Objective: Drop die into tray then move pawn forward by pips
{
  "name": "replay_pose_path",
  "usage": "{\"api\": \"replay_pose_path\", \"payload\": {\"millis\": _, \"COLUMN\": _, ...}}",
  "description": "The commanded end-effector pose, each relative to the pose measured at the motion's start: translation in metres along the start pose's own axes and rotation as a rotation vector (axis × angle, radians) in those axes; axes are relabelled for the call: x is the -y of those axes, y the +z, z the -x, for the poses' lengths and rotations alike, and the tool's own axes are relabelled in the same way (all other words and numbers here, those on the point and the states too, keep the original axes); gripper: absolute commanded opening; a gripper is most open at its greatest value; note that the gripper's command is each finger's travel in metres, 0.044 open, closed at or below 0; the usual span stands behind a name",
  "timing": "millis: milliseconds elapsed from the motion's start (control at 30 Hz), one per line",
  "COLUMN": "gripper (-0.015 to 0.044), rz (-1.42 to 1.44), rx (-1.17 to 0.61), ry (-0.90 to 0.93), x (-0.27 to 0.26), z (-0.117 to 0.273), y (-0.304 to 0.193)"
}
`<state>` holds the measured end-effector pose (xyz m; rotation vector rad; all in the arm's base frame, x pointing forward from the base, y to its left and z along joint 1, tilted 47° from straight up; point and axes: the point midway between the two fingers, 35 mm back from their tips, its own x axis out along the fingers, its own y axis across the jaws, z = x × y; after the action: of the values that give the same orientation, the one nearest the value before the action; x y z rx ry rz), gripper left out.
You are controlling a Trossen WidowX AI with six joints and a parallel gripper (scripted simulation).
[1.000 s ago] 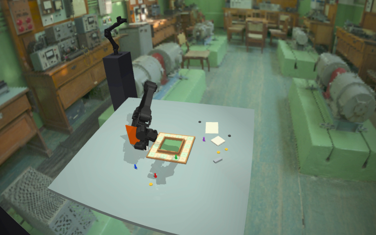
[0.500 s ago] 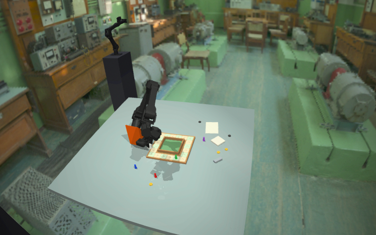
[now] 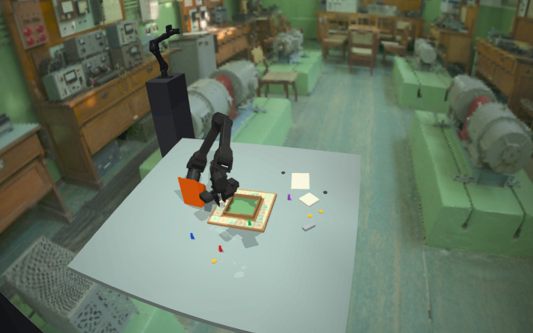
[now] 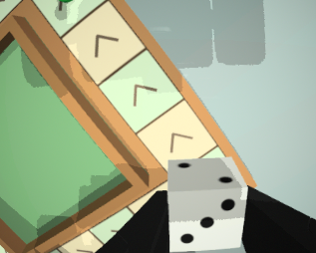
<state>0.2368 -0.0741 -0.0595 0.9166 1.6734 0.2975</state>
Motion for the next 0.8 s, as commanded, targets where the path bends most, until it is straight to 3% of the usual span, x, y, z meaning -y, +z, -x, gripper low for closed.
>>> {"api": "replay_pose_path", "payload": {"millis": 0, "gripper": 0.0, "rz": -0.097, "rx": 0.013, "ry": 0.0, "x": -0.014, "z": 0.0, "y": 0.001}}
{"api": "replay_pose_path", "payload": {"millis": 767, "gripper": 0.0, "rz": -0.659, "rx": 0.002, "ry": 0.019, "x": -0.088, "z": -0.015, "y": -0.006}}
